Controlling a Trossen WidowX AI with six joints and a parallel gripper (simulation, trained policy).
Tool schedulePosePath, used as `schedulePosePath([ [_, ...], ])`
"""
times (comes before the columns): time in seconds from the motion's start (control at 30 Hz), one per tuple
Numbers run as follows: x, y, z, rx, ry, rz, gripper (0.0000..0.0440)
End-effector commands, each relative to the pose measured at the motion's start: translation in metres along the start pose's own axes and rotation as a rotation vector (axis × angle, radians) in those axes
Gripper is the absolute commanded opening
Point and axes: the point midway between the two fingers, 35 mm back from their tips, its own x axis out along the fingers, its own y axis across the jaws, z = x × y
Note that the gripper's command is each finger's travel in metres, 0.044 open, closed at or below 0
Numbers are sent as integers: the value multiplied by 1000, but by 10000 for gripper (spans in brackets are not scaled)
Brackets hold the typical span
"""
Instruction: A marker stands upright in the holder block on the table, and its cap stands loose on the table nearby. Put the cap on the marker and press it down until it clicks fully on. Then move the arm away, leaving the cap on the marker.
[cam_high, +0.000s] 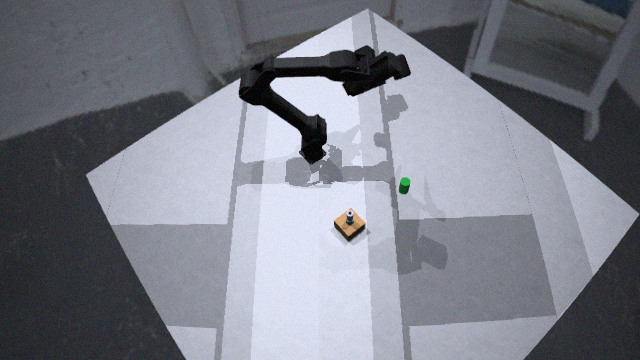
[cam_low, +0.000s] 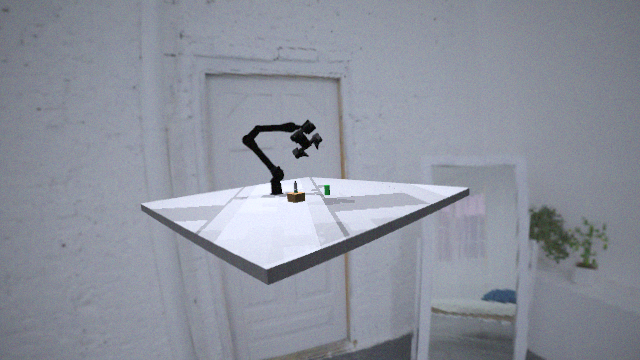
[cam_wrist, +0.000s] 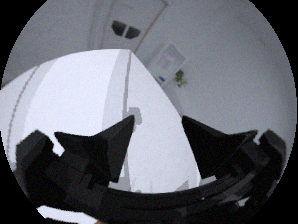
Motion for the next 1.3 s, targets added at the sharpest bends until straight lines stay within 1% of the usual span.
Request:
schedulePosePath([
  [0.0, -2, -2, -6, 20, 31, 15, 325],
  [1.27, -18, -13, -84, 238, 309, 195, 323],
])
